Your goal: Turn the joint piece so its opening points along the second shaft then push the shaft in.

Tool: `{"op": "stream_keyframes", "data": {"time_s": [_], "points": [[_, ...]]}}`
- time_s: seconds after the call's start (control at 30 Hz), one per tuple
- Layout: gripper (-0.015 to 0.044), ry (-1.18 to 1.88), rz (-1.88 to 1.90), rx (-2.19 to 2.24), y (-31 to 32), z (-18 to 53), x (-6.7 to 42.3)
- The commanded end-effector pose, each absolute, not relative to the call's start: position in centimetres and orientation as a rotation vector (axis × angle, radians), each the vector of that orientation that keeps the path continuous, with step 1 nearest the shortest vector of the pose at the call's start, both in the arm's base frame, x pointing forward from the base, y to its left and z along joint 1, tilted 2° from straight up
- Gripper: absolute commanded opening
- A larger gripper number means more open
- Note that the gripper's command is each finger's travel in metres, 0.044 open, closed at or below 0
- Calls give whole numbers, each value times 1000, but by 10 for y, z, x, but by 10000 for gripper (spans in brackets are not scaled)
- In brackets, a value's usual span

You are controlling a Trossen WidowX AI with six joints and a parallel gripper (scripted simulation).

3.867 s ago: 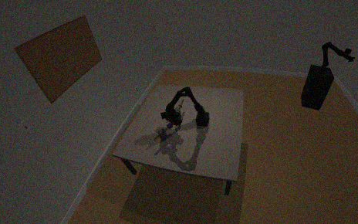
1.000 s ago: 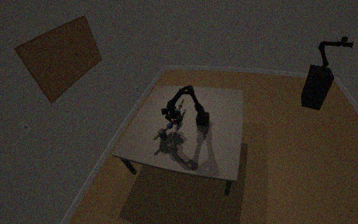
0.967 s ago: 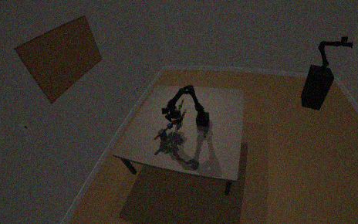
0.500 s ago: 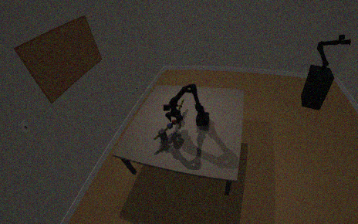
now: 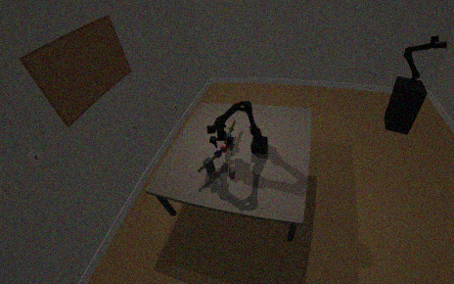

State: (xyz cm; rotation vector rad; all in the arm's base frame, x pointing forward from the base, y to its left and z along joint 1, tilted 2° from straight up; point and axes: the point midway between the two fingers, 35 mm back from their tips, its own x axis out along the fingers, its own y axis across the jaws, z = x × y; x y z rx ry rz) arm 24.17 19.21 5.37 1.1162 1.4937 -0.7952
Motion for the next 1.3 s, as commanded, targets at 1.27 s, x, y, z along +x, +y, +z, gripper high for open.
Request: {"op": "stream_keyframes", "data": {"time_s": [1.27], "points": [[440,1561,182,-113,191,171,235]]}}
